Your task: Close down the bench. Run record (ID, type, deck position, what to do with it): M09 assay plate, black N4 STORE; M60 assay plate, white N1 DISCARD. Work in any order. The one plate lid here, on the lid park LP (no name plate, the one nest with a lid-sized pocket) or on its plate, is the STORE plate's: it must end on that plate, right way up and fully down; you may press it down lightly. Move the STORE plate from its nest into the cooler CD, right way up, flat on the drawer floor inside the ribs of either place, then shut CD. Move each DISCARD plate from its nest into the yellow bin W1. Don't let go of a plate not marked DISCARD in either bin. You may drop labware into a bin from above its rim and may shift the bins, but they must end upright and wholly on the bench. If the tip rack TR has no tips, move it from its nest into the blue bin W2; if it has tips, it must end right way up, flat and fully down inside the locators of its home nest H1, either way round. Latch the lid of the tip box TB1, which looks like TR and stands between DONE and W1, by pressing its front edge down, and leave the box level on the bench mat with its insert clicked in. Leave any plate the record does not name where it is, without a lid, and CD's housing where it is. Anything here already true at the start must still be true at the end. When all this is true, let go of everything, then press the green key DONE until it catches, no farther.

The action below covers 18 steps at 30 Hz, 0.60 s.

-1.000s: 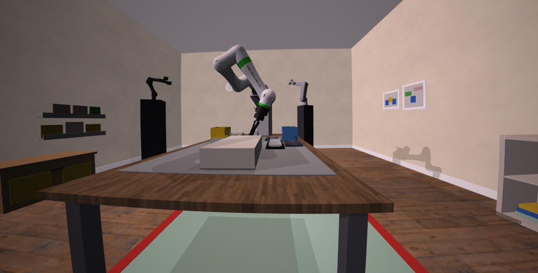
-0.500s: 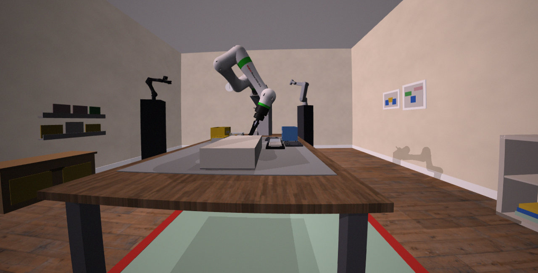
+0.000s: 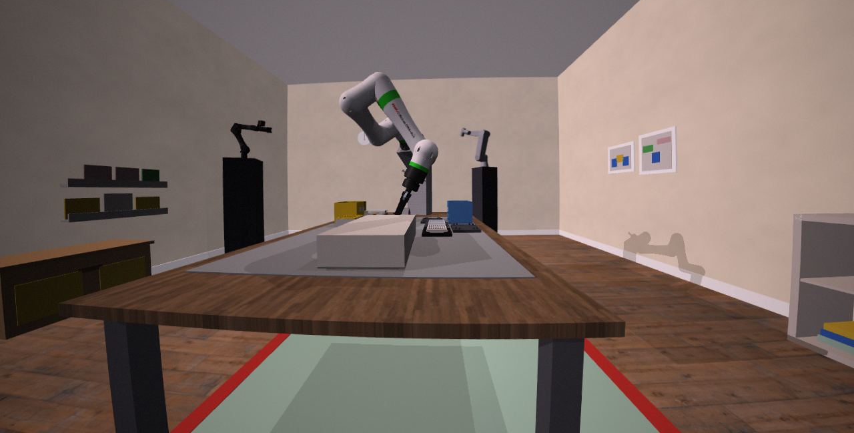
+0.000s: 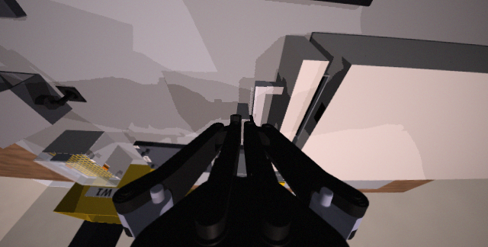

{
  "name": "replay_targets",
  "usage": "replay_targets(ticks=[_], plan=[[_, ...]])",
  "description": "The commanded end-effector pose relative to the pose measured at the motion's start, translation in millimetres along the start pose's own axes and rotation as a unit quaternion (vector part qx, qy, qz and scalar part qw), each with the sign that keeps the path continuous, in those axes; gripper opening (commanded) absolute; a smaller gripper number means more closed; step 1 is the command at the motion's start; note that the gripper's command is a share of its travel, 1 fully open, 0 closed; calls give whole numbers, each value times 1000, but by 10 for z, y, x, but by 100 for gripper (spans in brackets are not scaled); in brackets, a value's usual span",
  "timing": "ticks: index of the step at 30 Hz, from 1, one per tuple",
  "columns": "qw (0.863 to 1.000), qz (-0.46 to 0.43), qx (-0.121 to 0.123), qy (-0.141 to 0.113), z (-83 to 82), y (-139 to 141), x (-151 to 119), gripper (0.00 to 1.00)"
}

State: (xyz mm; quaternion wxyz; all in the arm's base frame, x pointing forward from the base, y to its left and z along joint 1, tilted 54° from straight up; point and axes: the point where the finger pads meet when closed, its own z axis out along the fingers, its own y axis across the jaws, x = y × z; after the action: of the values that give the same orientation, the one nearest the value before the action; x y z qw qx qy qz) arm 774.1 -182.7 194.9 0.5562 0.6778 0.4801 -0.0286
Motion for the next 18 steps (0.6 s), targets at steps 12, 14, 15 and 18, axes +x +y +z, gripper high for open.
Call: replay_targets(ticks=[12,14,15,18], plan=[[1000,0,0,0,-1,124,1,0],[1000,0,0,0,-1,124,1,0],[1000,0,0,0,-1,124,1,0],[1000,0,0,0,-1,124,1,0]])
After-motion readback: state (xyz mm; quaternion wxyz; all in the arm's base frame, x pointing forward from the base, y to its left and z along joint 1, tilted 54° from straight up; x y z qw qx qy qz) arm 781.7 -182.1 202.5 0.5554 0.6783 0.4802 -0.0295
